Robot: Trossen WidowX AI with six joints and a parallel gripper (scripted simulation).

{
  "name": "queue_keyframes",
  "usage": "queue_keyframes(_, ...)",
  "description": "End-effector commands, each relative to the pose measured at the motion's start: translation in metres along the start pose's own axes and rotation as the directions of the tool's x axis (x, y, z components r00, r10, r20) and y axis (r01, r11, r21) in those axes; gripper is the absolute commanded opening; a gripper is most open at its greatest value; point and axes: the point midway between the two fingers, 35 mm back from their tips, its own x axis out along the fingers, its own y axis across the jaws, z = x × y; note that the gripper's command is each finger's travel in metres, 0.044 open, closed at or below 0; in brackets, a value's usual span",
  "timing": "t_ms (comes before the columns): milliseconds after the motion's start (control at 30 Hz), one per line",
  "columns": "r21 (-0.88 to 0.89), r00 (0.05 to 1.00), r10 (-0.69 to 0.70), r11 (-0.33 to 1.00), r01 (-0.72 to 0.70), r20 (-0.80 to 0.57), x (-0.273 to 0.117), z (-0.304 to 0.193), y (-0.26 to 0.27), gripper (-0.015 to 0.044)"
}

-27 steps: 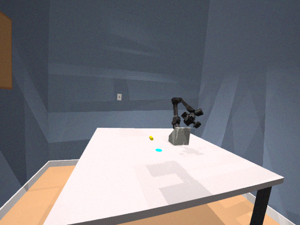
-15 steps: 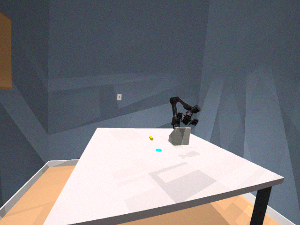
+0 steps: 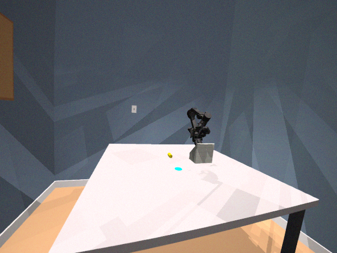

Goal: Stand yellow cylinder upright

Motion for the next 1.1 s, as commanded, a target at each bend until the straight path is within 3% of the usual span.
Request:
queue_keyframes(0, 0.18, 0.997, 0.054, 0.982, -0.063, 0.056, 0.011, -0.013, 0.025, 0.0309)
queue_keyframes(267, 0.509, 0.968, 0.149, 0.829, -0.233, 0.202, 0.033, -0.024, 0.086, 0.0309)
queue_keyframes(567, 0.75, 0.9, 0.214, 0.498, -0.435, 0.38, 0.048, -0.017, 0.161, 0.0309)
queue_keyframes(800, 0.813, 0.824, 0.23, 0.167, -0.557, 0.518, 0.052, 0.002, 0.218, 0.0309)
queue_keyframes(1067, 0.746, 0.717, 0.21, -0.234, -0.623, 0.664, 0.043, 0.038, 0.279, 0.0309)
